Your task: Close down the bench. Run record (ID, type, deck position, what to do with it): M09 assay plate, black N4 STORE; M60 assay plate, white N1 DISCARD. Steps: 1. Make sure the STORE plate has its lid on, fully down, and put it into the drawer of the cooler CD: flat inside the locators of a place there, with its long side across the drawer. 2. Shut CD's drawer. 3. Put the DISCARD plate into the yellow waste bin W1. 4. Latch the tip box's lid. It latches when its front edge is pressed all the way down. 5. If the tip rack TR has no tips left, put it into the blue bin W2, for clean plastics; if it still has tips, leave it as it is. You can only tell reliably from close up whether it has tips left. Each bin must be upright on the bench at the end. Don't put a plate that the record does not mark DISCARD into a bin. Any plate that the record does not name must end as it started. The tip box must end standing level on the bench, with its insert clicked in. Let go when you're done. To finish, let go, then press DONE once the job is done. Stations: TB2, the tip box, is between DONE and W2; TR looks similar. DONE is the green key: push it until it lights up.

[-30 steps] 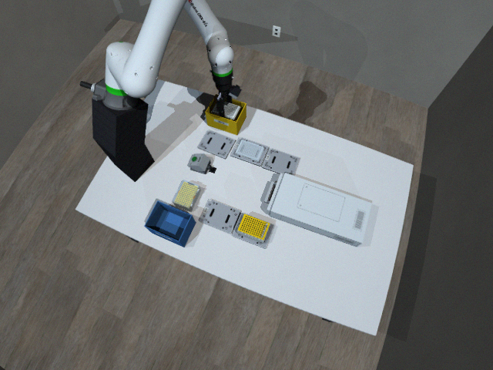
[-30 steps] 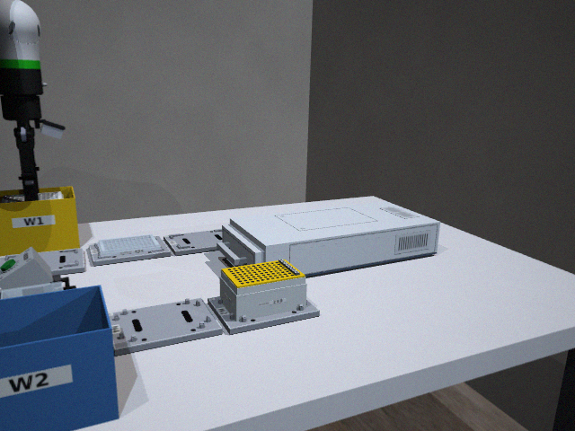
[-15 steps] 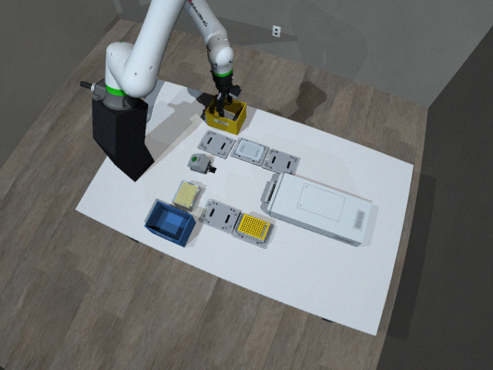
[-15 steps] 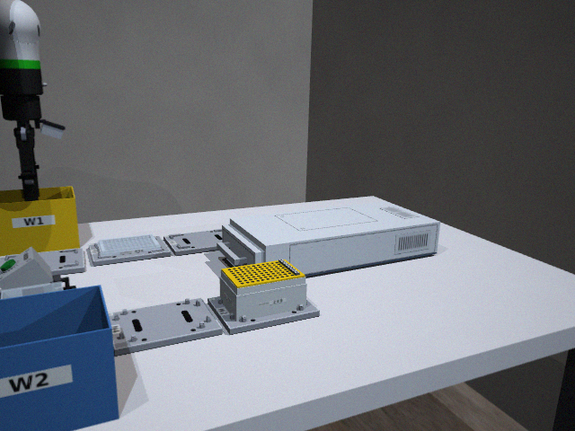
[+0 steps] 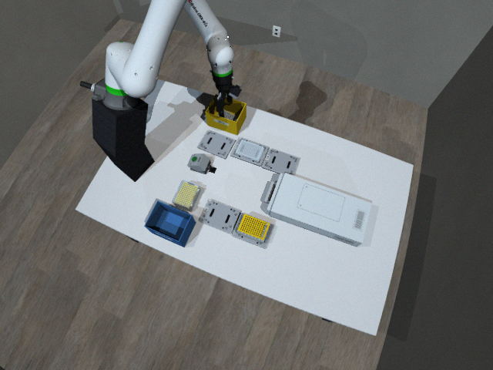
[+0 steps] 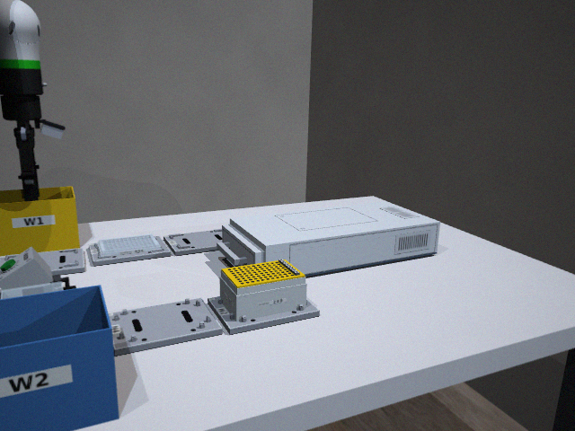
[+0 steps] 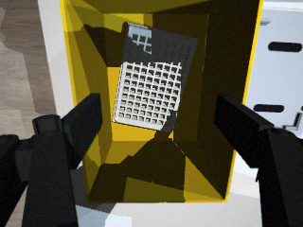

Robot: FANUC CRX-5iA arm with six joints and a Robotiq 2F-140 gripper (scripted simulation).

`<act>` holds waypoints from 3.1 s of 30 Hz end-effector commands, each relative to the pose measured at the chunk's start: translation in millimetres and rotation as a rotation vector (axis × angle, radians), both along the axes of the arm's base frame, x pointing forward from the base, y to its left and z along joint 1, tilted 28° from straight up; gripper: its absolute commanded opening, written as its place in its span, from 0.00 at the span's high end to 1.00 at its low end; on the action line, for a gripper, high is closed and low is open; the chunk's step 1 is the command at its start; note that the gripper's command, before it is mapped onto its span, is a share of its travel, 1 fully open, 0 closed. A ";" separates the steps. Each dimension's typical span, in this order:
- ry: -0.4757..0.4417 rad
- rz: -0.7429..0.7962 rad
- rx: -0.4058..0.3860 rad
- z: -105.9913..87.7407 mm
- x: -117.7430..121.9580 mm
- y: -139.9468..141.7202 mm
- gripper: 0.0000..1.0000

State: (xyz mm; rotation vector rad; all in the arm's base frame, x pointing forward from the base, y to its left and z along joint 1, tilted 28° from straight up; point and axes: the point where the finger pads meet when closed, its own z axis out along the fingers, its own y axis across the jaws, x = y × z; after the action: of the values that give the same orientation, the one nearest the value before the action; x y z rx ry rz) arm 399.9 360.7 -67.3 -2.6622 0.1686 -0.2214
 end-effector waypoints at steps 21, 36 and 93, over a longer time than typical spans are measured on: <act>-0.001 0.000 0.001 22.9 -4.2 -11.0 0.30; -0.001 0.000 0.001 35.8 -6.9 -17.4 0.30; -0.030 0.058 -0.012 -30.6 -49.4 -192.6 0.90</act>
State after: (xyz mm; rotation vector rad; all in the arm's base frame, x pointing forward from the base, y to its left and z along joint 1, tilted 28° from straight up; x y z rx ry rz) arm 352.9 181.7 -93.3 -2.6754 0.0828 -0.2443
